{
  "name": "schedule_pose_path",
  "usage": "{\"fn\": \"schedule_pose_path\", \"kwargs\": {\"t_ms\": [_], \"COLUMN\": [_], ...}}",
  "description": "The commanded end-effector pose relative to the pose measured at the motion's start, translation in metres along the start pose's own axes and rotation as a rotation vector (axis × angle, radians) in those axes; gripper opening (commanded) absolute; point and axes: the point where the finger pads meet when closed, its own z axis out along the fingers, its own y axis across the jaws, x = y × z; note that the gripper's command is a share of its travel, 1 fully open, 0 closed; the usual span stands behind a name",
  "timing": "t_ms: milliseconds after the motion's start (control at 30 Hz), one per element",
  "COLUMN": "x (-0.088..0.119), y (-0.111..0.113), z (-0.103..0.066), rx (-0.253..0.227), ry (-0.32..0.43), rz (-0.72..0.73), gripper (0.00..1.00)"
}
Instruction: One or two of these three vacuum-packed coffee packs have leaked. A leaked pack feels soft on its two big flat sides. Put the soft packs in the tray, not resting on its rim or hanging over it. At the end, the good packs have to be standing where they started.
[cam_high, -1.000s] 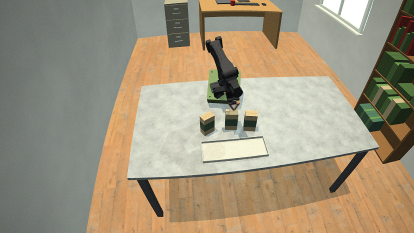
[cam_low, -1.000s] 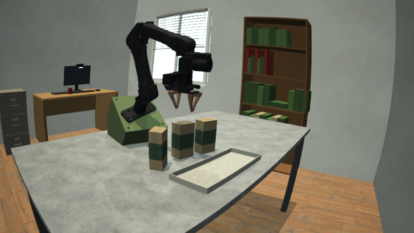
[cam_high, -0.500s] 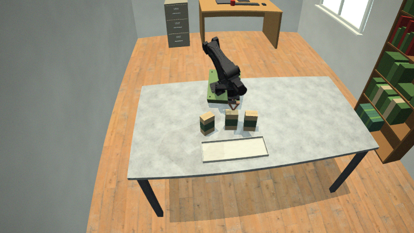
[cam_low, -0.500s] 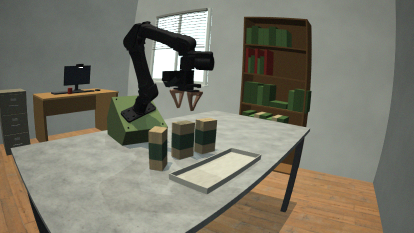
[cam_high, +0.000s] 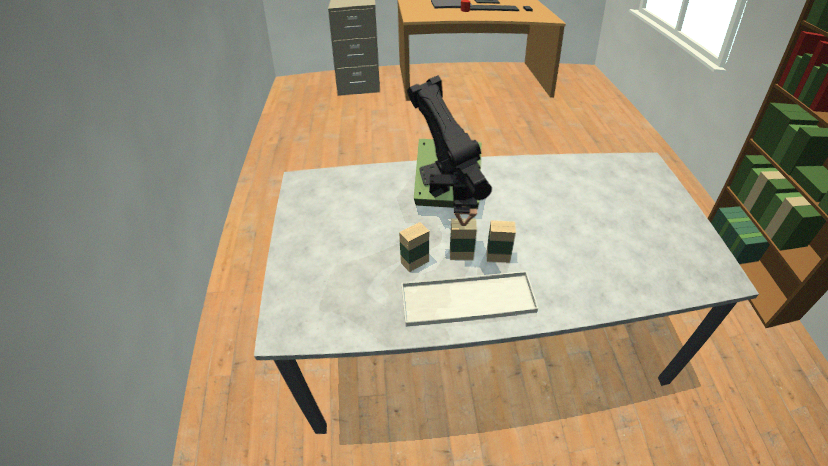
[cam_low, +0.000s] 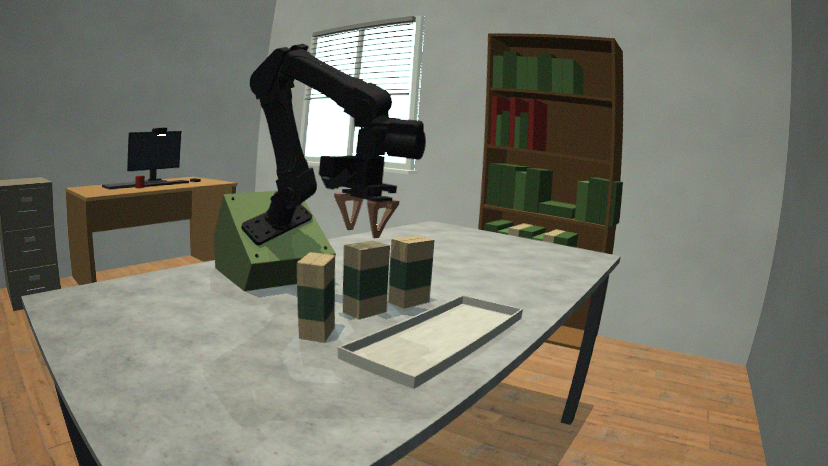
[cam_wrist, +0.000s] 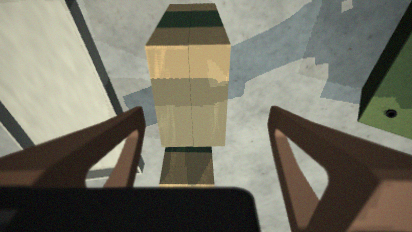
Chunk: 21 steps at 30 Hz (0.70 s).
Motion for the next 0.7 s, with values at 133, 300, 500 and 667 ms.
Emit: {"fn": "schedule_pose_path", "kwargs": {"t_ms": [133,300,500,667], "x": [0.005,0.005,0.003,0.003], "y": [0.010,0.022,0.019,0.019], "z": [0.011,-0.003,-0.002,-0.002], "rx": [-0.030,-0.086,-0.075,-0.075], "ry": [0.016,0.034,0.029,0.029], "rz": [-0.001,0.013,0.012,0.012], "gripper": [0.77,0.77,0.77,0.77]}}
